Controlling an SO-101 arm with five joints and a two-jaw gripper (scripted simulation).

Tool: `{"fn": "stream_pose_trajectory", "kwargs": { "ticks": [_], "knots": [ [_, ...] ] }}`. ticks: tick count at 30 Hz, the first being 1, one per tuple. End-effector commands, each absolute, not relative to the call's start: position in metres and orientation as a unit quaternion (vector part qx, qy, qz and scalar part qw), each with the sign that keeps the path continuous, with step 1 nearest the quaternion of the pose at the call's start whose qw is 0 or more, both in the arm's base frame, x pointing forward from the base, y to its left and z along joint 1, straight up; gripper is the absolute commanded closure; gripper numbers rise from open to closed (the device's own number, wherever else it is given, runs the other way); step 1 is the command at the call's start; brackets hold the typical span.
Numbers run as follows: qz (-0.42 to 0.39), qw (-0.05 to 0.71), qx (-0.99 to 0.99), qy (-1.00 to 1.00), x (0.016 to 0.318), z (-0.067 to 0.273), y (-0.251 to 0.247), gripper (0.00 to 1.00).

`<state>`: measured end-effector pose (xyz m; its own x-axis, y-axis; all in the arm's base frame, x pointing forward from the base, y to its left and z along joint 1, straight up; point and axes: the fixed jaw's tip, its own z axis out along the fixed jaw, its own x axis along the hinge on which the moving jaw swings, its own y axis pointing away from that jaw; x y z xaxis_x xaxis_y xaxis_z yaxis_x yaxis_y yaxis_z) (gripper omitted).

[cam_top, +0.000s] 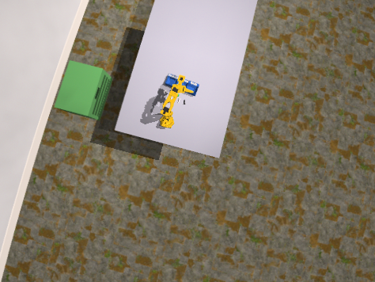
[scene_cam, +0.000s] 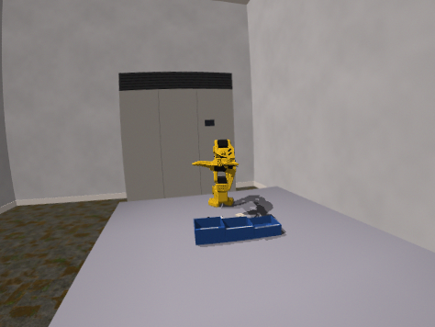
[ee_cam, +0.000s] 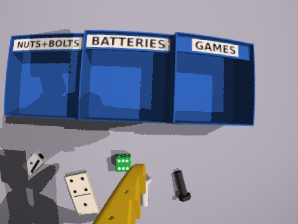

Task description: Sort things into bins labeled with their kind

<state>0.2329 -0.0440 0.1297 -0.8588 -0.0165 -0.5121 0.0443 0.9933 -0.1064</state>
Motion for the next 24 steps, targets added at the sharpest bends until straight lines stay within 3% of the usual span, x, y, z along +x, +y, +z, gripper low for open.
{"fn": "stream_pose_trajectory", "kwargs": {
  "ticks": [1, 24],
  "knots": [
    [-0.066, 0.296, 0.010, 0.953, 0.239, 0.142, -0.049, 0.00],
    [-0.164, 0.420, 0.016, 0.892, 0.284, 0.167, -0.109, 0.00]
  ]
}}
